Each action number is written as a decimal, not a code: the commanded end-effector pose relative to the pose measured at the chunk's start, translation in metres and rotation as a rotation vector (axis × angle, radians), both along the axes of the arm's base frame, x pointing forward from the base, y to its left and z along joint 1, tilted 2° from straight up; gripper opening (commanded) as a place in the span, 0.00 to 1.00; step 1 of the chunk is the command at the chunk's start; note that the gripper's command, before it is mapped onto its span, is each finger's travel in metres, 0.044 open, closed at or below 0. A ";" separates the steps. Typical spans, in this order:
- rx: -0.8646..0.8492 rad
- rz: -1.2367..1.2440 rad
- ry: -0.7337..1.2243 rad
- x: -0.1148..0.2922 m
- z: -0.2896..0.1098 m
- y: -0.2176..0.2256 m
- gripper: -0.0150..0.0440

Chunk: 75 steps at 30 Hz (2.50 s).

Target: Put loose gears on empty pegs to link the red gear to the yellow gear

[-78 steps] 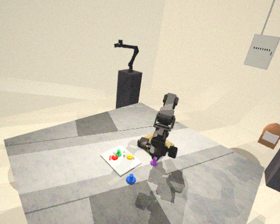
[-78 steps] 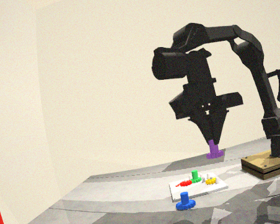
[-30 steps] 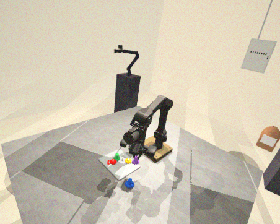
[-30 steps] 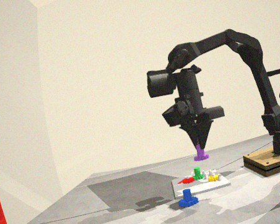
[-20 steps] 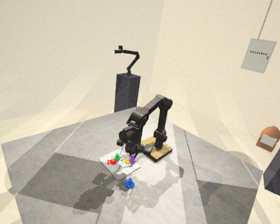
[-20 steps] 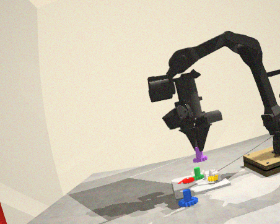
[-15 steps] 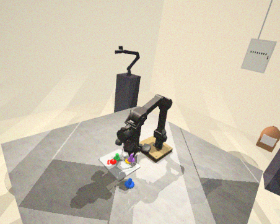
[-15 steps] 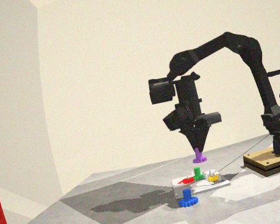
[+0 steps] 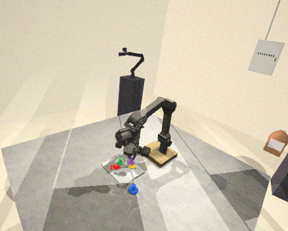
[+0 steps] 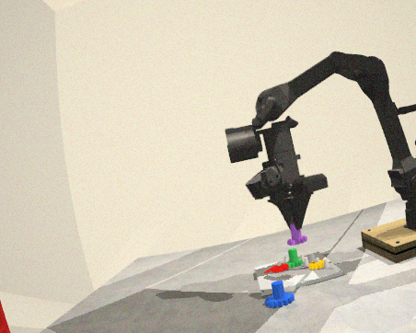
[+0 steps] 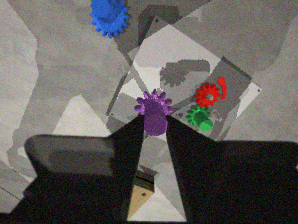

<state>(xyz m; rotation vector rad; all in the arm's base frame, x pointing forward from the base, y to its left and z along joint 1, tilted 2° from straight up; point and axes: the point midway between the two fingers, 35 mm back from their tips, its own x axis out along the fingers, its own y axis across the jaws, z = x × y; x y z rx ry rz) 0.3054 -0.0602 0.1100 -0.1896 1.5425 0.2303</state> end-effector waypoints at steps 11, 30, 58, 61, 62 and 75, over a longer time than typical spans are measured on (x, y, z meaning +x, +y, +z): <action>-0.006 0.003 0.000 -0.015 -0.013 -0.030 0.25; -0.008 0.003 0.002 -0.035 -0.026 -0.057 0.25; 0.002 -0.720 0.019 -0.035 -0.026 -0.057 0.25; 0.004 -0.808 0.021 -0.035 -0.026 -0.057 0.25; 0.004 -0.837 0.022 -0.035 -0.026 -0.057 0.25; 0.006 -0.958 0.025 -0.035 -0.027 -0.057 0.25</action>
